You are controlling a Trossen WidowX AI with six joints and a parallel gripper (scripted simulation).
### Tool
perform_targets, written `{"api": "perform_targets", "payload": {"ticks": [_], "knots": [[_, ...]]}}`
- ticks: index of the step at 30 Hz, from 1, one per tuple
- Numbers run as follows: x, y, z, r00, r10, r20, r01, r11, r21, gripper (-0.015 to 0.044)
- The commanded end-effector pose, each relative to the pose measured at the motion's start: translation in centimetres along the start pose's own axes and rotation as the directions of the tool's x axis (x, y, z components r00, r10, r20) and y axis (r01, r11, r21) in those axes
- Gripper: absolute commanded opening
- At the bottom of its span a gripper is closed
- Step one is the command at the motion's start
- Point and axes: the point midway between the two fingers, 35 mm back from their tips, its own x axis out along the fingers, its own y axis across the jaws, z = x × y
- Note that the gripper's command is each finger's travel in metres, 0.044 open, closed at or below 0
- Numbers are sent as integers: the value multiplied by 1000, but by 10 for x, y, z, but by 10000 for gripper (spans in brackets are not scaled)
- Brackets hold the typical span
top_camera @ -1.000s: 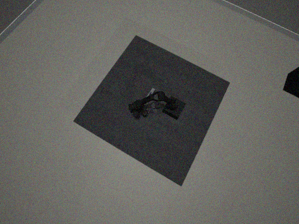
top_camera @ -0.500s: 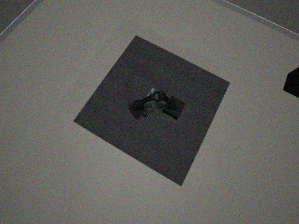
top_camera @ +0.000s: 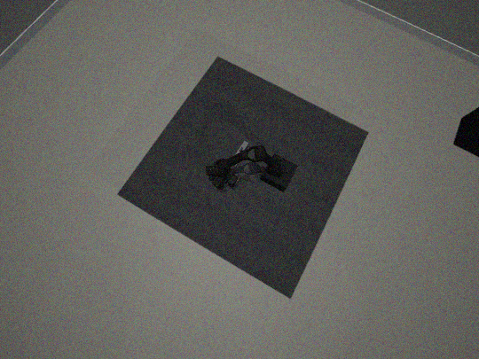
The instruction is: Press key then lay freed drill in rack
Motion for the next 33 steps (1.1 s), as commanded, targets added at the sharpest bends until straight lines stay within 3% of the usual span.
{"api": "perform_targets", "payload": {"ticks": [1, 33], "knots": [[-3, 0, 0, 1000, -1, -2, 1, 1000, 3, 0], [-22, 0, -1, 1000, -1, -2, 1, 1000, 3, 0]]}}
